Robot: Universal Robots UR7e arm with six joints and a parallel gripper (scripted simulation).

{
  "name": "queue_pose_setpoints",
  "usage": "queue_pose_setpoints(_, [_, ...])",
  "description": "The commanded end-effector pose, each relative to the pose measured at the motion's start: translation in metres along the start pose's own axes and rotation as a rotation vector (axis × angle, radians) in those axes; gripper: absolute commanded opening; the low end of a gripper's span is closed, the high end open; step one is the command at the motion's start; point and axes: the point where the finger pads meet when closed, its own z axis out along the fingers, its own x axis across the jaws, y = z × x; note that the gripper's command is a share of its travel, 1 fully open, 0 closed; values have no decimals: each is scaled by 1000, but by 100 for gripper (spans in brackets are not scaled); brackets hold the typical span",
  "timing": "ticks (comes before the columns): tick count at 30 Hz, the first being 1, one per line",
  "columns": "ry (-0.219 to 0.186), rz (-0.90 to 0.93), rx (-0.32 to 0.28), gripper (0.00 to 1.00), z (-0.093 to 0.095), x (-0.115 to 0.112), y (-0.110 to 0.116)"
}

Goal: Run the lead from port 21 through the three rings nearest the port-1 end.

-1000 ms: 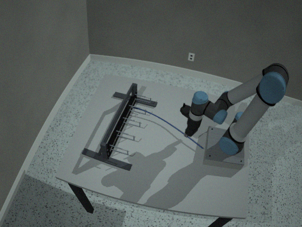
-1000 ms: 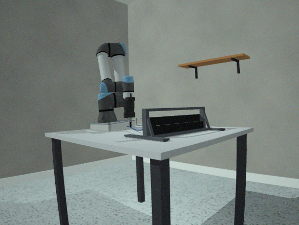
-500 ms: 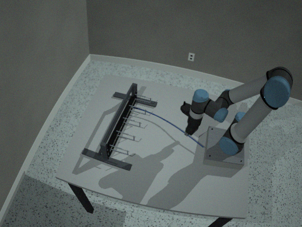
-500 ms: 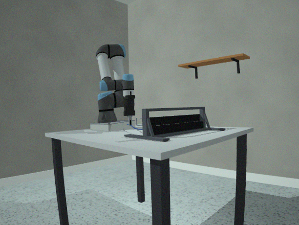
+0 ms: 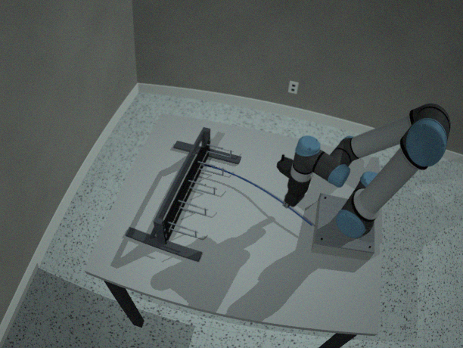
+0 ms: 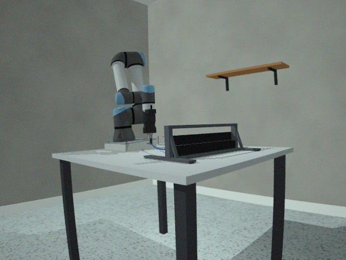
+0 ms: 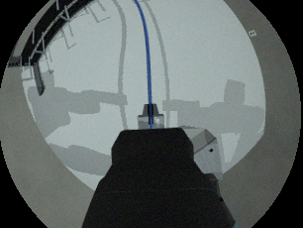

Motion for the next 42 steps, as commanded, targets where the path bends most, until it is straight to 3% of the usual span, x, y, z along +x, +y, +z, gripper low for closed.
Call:
queue_pose_setpoints(1, [0, 1, 1, 0, 0, 0, -1])
queue_pose_setpoints(11, [0, 26, 1, 0, -3, -6, -5])
queue_pose_setpoints(22, [-1, 114, 1, 0, -13, -30, -17])
queue_pose_setpoints(29, [-1, 238, 1, 0, -28, -64, -36])
queue_pose_setpoints(37, [-1, 439, 1, 0, -51, -120, -66])
queue_pose_setpoints(39, [-1, 439, 1, 0, -51, -120, -66])
queue_pose_setpoints(42, [-1, 528, 1, 0, -61, -144, -79])
